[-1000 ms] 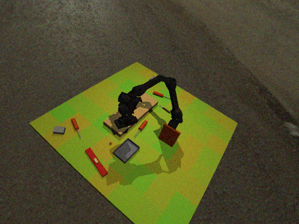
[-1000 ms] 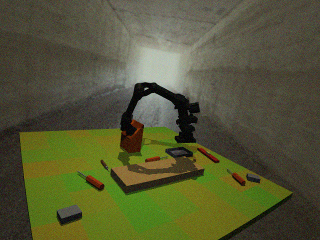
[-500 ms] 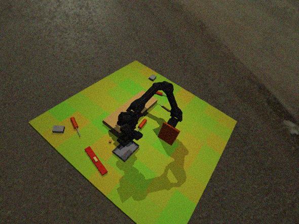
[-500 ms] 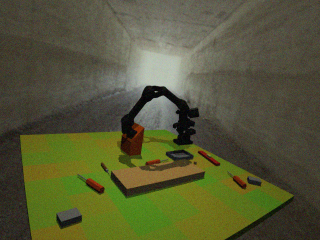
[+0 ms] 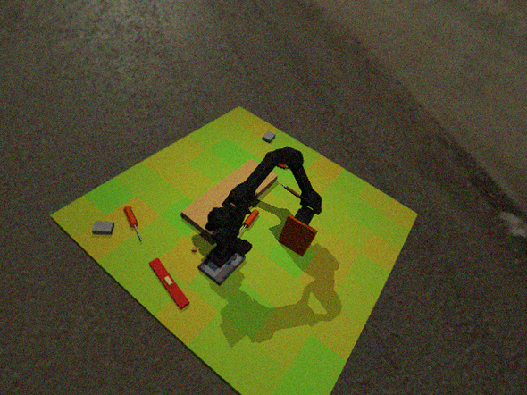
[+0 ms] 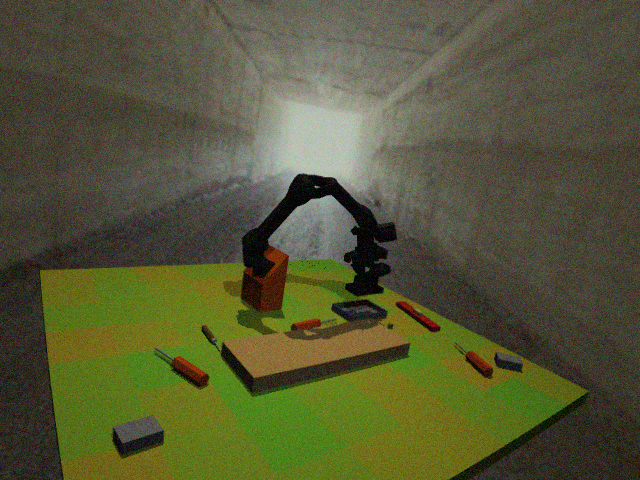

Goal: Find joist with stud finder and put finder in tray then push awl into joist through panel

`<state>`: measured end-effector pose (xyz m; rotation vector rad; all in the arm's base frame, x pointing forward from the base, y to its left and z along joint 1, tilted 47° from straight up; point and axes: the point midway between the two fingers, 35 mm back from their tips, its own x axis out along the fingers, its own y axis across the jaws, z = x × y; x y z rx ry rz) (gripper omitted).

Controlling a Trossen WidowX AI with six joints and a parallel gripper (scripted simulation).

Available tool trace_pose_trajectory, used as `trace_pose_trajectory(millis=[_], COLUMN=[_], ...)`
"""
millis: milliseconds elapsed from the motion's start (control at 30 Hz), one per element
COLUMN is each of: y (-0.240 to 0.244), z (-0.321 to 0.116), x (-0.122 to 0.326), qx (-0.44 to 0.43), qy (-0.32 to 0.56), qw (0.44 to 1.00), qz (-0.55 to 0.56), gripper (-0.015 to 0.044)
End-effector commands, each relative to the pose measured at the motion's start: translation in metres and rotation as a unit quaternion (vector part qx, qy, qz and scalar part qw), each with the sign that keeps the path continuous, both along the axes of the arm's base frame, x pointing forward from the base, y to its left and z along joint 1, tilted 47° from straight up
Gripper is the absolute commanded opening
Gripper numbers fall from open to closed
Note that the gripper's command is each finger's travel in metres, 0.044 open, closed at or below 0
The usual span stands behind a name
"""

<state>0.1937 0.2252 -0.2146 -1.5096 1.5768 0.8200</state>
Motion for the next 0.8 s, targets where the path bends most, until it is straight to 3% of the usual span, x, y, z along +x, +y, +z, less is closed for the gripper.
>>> trace_pose_trajectory(millis=[0,767], y=[-0.008,-0.050], z=[-0.009,-0.047], x=[-0.001,-0.002], qx=[-0.004,-0.005], qy=[0.001,0.001], qw=[1.000,1.000], qz=[0.004,0.003], gripper=[0.0000,0.0000])
